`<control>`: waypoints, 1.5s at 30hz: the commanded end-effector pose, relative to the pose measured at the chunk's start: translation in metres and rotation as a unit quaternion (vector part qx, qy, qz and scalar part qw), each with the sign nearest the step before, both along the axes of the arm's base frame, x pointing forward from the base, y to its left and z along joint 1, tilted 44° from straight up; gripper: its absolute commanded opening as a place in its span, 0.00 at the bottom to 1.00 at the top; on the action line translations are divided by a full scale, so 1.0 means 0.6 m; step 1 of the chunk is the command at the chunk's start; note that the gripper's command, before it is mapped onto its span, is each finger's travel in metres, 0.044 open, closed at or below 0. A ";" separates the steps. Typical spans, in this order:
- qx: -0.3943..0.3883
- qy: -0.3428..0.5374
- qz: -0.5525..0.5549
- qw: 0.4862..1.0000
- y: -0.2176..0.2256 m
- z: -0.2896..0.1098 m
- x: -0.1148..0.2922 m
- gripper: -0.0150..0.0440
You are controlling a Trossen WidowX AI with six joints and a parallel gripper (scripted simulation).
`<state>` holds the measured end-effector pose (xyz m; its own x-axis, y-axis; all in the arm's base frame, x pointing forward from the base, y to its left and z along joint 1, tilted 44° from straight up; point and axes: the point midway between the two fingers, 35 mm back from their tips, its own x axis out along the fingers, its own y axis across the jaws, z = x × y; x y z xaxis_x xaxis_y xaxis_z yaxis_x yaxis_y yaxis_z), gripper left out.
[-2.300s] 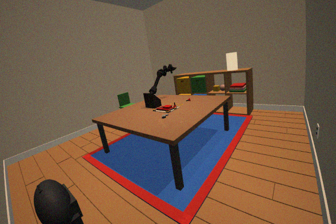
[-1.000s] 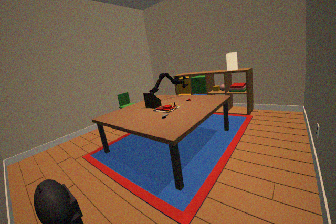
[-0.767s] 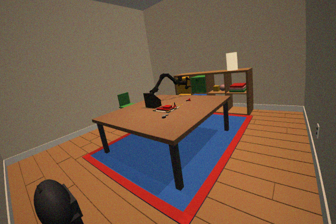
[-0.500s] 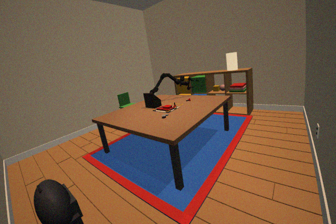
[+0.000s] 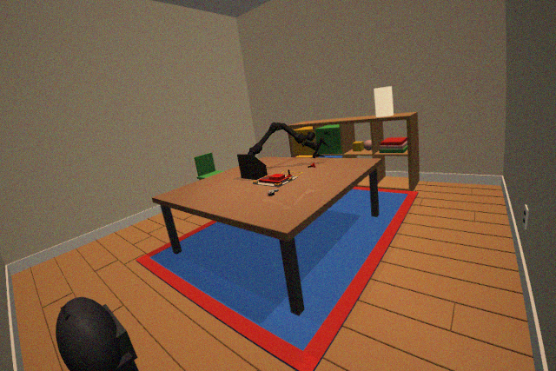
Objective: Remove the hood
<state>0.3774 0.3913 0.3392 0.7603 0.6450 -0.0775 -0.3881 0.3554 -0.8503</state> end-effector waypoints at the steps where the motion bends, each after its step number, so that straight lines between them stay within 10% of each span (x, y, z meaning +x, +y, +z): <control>1: -0.037 0.070 -0.018 0.997 -0.045 -0.087 0.058 1.00; 22: -0.065 0.458 -0.151 0.873 -0.388 -0.442 0.155 1.00; 31: 0.026 0.648 -0.209 0.732 -0.547 -0.556 0.088 1.00; 41: 0.239 0.821 -0.254 0.452 -0.694 -0.622 -0.046 1.00; 45: 0.255 0.828 -0.255 0.430 -0.702 -0.624 -0.048 1.00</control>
